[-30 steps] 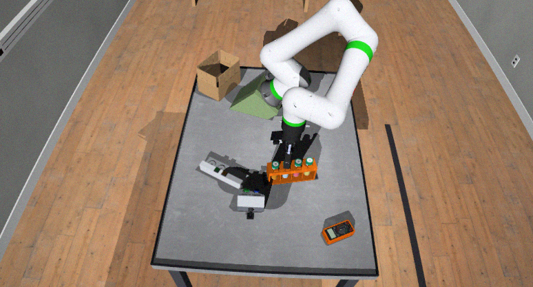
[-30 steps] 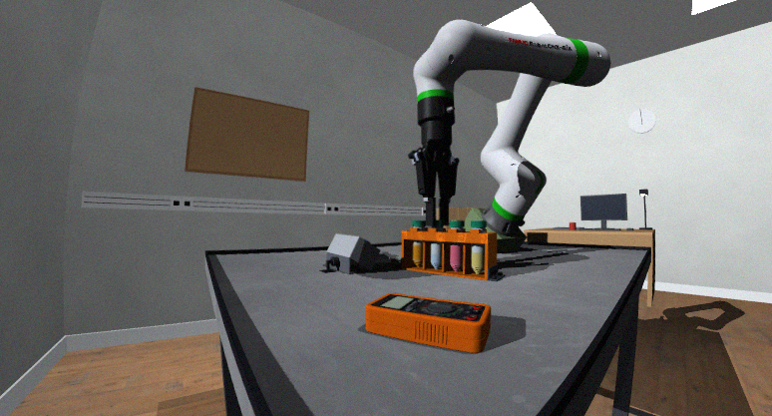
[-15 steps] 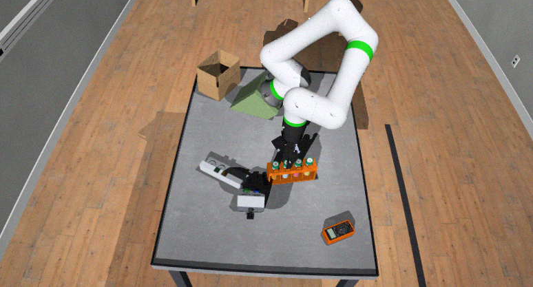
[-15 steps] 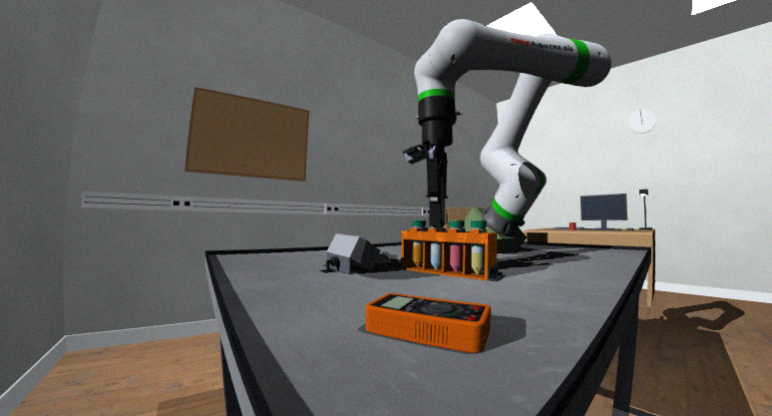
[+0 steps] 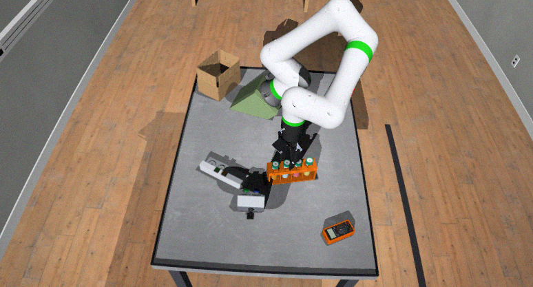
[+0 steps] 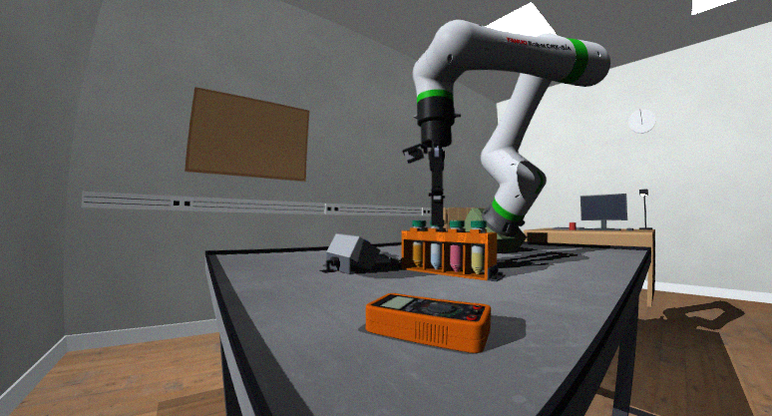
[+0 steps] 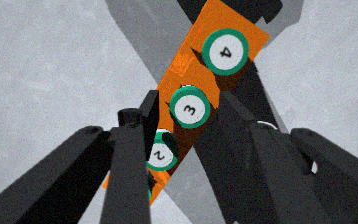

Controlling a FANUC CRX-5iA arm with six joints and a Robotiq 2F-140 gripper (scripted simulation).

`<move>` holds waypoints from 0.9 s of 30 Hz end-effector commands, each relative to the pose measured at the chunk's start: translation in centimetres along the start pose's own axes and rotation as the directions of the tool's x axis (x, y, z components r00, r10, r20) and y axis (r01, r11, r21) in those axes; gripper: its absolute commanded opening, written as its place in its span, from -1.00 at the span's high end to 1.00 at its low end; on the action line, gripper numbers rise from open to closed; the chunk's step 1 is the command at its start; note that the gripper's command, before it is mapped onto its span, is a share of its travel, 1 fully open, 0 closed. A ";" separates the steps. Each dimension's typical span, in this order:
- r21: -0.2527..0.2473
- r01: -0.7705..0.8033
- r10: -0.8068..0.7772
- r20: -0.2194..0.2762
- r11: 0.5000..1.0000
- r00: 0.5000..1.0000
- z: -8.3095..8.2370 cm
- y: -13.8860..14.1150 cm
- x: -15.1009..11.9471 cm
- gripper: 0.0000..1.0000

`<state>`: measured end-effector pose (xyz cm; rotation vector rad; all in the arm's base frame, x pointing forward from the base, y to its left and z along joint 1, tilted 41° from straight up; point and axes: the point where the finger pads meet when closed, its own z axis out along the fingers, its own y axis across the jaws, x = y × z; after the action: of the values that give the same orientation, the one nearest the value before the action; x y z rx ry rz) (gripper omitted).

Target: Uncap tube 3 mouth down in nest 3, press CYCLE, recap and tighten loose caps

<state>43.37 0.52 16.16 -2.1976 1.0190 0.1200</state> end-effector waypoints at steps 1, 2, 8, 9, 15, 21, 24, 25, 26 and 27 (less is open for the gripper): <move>0.000 0.000 0.000 -0.001 1.000 1.000 -0.1 0.0 0.0 0.18; 0.000 0.000 0.000 -0.001 1.000 1.000 -0.1 0.0 0.0 0.18; 0.001 -0.247 0.247 -0.001 0.969 0.969 -0.1 0.0 0.0 0.18; 0.001 -0.296 0.296 -0.001 0.955 0.955 -0.1 0.0 0.0 0.18; 0.002 -0.524 0.524 0.000 0.852 0.852 -0.1 0.0 0.0 0.18; 0.001 -0.719 0.719 -0.001 0.695 0.695 -0.1 0.0 0.0 0.18; 0.002 -0.821 0.821 0.001 0.570 0.570 -0.1 0.0 0.0 0.18; 0.002 -0.848 0.848 0.001 0.531 0.531 -0.1 0.0 0.0 0.18; 0.001 -0.866 0.866 0.000 0.500 0.500 -0.1 0.0 0.0 0.18; 0.001 -0.866 0.866 0.000 0.500 0.500 -0.1 0.0 0.0 0.18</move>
<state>43.35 0.52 16.14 -1.5812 1.8859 0.5165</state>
